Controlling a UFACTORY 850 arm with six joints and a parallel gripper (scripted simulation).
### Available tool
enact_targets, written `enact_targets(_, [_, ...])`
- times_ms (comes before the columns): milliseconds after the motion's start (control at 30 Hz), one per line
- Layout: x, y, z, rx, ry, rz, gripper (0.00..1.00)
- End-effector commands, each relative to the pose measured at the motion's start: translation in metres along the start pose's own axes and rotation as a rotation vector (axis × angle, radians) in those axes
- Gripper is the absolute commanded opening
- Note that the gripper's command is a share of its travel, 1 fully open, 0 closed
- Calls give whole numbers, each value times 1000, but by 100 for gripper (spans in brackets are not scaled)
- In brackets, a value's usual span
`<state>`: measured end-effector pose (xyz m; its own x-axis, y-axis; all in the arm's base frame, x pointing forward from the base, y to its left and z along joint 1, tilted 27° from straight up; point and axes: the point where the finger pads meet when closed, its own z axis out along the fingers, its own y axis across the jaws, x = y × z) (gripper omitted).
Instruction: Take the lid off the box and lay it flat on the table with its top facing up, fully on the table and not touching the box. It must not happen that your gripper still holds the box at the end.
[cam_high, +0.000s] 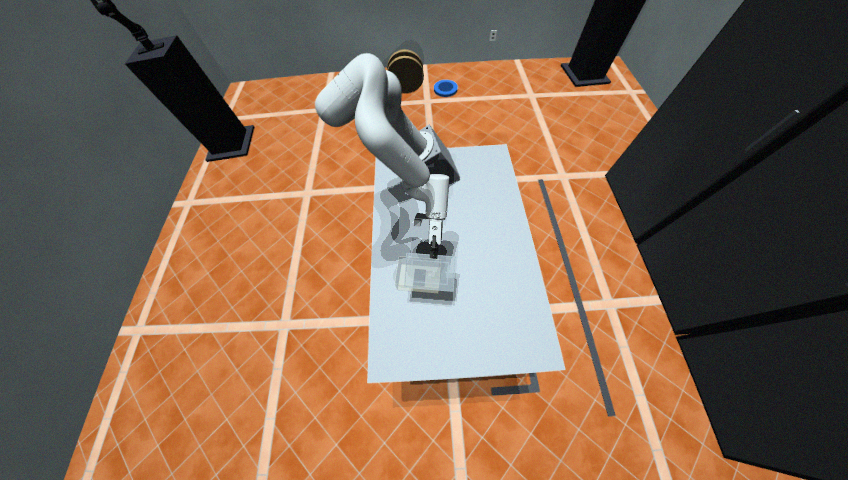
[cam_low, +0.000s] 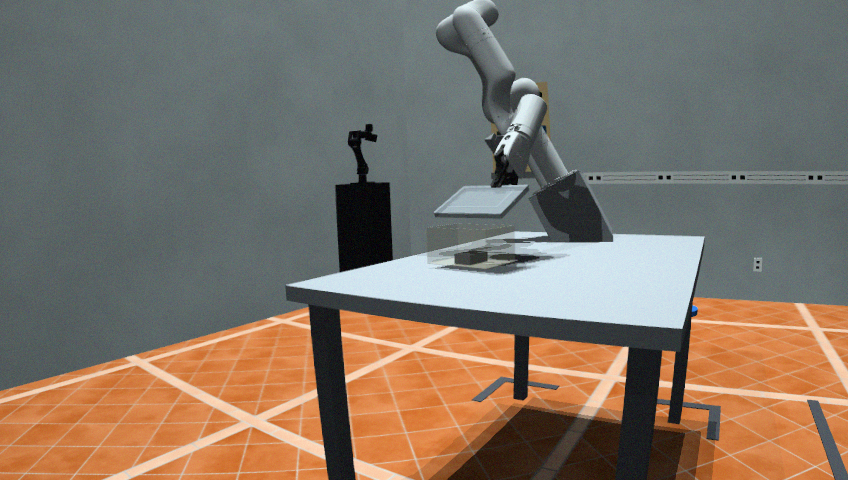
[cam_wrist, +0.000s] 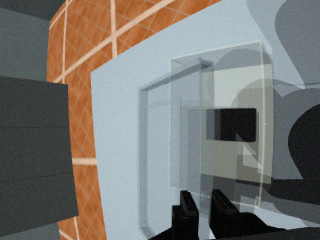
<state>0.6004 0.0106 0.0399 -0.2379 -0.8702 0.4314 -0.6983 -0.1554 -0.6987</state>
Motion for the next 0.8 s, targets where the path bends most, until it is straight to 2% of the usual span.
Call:
enact_targets(0, [-13, 0, -1, 1, 0, 1, 0])
enact_targets(167, [-23, 1, -2, 1, 0, 1, 0])
enact_targets(667, [-83, 7, -7, 1, 0, 1, 0])
enact_targets(767, [-87, 7, -7, 1, 0, 1, 0])
